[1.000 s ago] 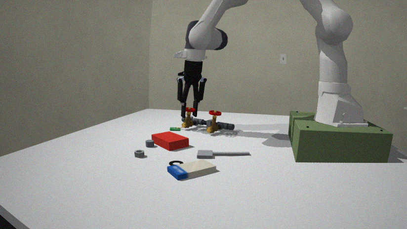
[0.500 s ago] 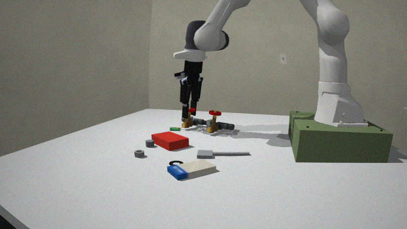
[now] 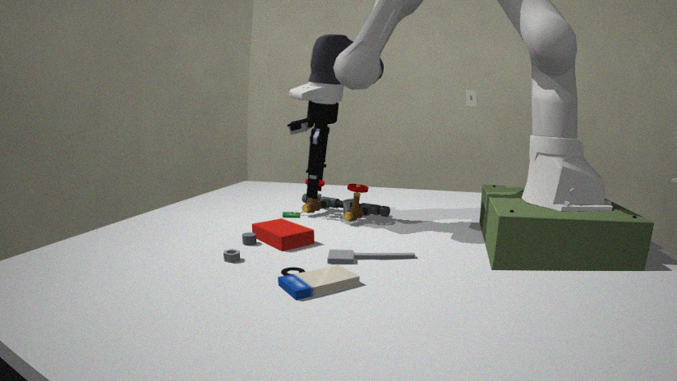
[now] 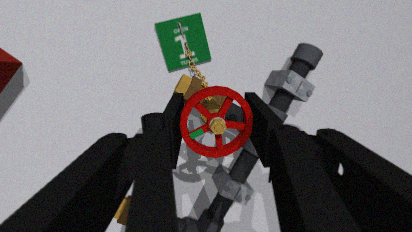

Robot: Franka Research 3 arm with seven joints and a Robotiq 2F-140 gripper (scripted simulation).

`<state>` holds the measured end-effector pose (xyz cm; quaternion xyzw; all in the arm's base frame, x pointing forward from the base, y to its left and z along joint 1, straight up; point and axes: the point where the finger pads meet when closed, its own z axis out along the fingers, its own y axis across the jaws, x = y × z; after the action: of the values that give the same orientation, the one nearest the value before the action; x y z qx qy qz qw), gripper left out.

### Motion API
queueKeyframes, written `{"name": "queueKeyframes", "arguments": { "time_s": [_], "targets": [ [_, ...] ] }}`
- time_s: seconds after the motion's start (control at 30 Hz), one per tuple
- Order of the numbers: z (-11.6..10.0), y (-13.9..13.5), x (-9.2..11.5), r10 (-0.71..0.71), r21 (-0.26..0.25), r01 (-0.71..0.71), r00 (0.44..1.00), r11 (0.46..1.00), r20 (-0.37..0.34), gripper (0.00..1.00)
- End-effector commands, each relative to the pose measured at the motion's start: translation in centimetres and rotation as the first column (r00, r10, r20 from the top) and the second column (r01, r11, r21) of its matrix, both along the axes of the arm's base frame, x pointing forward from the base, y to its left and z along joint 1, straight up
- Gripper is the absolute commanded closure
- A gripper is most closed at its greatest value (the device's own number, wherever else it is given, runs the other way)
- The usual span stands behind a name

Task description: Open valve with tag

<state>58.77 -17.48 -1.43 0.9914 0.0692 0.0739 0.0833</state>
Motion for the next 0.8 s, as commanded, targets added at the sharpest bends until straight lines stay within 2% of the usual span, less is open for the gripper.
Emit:
{"name": "queueKeyframes", "arguments": {
  "time_s": [0.0,0.23,0.3,0.33,0.77],
  "targets": [
    [0.0,-0.02,-0.01,0.272,-0.016,-0.273,0.961,0.962,-0.037,0.9],
    [0.0,-0.02,-0.01,0.464,-0.046,-0.467,0.883,0.883,-0.066,0.9],
    [0.0,-0.02,-0.01,0.464,-0.046,-0.467,0.883,0.883,-0.066,0.9],
    [0.01,-0.02,-0.01,0.531,-0.054,-0.535,0.844,0.843,-0.078,0.9],
    [0.01,-0.02,-0.01,0.789,-0.061,-0.8,0.599,0.597,-0.137,0.9]
  ]
}}
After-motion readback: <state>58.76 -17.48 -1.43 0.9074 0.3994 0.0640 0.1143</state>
